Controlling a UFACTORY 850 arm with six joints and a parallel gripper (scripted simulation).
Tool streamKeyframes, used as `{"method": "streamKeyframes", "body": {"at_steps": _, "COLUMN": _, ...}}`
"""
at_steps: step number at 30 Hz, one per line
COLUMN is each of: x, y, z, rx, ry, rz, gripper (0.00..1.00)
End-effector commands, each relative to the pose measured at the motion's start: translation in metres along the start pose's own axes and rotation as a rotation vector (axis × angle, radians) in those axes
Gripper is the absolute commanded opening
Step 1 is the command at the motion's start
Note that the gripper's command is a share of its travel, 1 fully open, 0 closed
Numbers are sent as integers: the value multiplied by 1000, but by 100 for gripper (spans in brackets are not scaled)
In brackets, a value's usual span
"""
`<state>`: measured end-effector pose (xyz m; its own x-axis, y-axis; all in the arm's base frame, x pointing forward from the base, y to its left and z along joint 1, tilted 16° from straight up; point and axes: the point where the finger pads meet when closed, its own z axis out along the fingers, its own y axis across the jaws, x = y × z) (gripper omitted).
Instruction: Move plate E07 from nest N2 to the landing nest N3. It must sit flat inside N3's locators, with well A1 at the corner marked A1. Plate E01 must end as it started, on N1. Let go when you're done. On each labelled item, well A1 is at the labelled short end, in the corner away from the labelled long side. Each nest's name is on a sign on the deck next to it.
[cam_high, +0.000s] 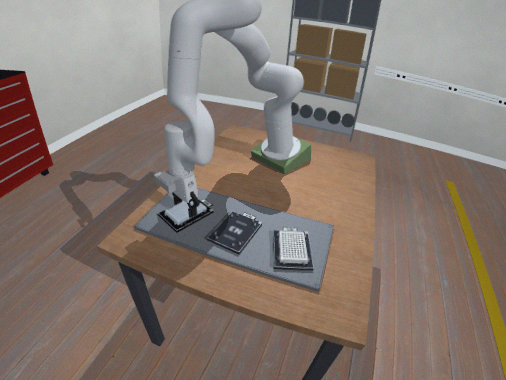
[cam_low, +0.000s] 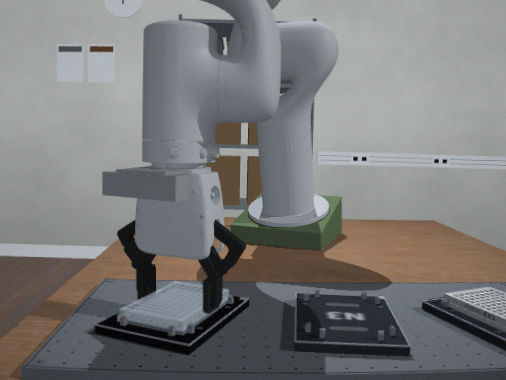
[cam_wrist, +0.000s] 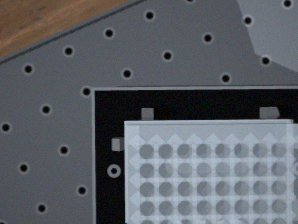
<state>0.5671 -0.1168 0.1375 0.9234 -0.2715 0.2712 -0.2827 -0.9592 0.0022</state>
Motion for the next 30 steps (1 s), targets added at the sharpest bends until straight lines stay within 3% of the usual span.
{"method": "streamKeyframes", "body": {"at_steps": 1, "x": 1, "y": 0, "z": -1, "rx": 0, "ry": 2, "rz": 0, "gripper": 0}}
{"method": "streamKeyframes", "body": {"at_steps": 30, "x": 1, "y": 0, "z": -14, "rx": 0, "ry": 2, "rz": 0, "gripper": 0}}
